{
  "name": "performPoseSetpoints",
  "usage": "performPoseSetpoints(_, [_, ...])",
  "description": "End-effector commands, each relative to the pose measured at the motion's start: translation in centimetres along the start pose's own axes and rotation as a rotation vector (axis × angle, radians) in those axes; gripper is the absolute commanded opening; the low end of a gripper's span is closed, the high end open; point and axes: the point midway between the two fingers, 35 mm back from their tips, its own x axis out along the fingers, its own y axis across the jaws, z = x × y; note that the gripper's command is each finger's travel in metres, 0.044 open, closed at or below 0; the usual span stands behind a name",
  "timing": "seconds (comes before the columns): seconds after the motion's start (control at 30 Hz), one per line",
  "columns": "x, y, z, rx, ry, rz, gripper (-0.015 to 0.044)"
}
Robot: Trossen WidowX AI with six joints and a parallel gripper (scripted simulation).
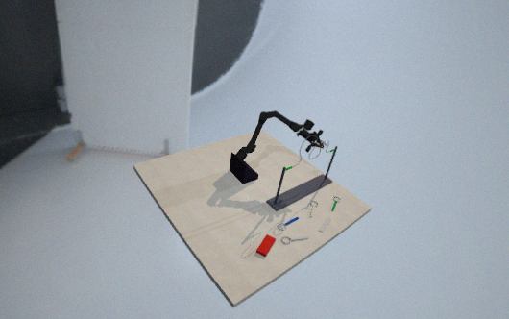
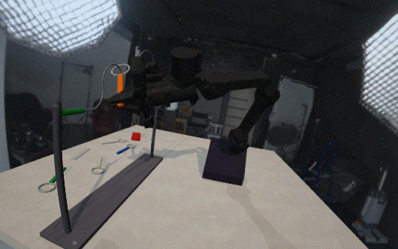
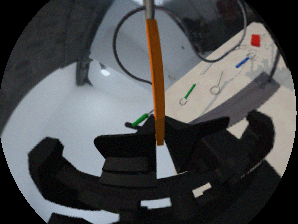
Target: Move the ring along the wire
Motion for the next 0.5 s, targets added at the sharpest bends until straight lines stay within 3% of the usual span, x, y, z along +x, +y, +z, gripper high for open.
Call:
performPoseSetpoints(0.0, [0.0,0.4,-0.1,0.088,0.000,0.043,-0.0150])
performPoseSetpoints(0.47, [-0.1,2.1,0.3,0.321,-0.013,0.175,-0.0150])
